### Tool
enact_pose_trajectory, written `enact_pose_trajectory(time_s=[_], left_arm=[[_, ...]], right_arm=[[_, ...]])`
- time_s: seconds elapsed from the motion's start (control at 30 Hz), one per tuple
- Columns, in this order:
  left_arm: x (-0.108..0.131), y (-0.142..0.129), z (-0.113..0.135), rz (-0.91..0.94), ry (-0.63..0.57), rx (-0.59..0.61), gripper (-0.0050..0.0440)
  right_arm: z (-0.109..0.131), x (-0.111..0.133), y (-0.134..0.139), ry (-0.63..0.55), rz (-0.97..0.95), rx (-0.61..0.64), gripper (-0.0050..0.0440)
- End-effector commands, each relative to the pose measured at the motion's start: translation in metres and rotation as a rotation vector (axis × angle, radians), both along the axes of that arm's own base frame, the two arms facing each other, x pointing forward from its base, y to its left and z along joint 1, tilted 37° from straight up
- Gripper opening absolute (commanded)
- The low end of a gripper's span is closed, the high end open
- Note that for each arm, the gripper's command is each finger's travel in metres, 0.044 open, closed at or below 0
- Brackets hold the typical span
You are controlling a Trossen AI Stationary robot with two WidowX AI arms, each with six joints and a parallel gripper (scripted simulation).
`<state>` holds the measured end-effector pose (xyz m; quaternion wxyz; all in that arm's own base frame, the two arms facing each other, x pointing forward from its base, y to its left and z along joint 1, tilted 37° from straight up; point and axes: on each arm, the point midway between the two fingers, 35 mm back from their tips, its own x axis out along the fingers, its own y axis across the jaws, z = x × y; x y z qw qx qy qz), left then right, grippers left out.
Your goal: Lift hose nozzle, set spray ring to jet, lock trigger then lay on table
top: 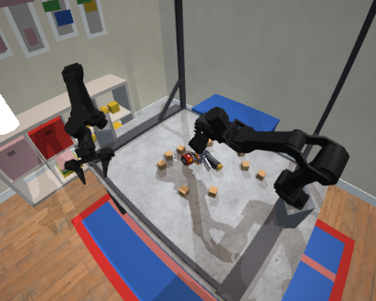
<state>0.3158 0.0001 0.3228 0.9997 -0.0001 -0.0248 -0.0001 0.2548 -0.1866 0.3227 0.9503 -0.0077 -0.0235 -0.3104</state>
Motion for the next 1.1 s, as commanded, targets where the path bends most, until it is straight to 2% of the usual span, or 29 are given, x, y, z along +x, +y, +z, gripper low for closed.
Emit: enact_pose_trajectory(time_s=[0.0, 0.77, 1.07], left_arm=[[-0.002, 0.0, 0.007, 0.0, -0.018, -0.002, 0.0184], [-0.002, 0.0, 0.007, 0.0, -0.018, -0.002, 0.0184], [-0.002, 0.0, 0.007, 0.0, -0.018, -0.002, 0.0184]], right_arm=[[0.01, -0.01, -0.008, -0.022, -0.037, -0.013, 0.0406], [0.01, -0.055, -0.054, -0.021, -0.246, -0.016, 0.0406], [0.01, -0.06, -0.058, -0.021, -0.266, -0.016, 0.0406]])
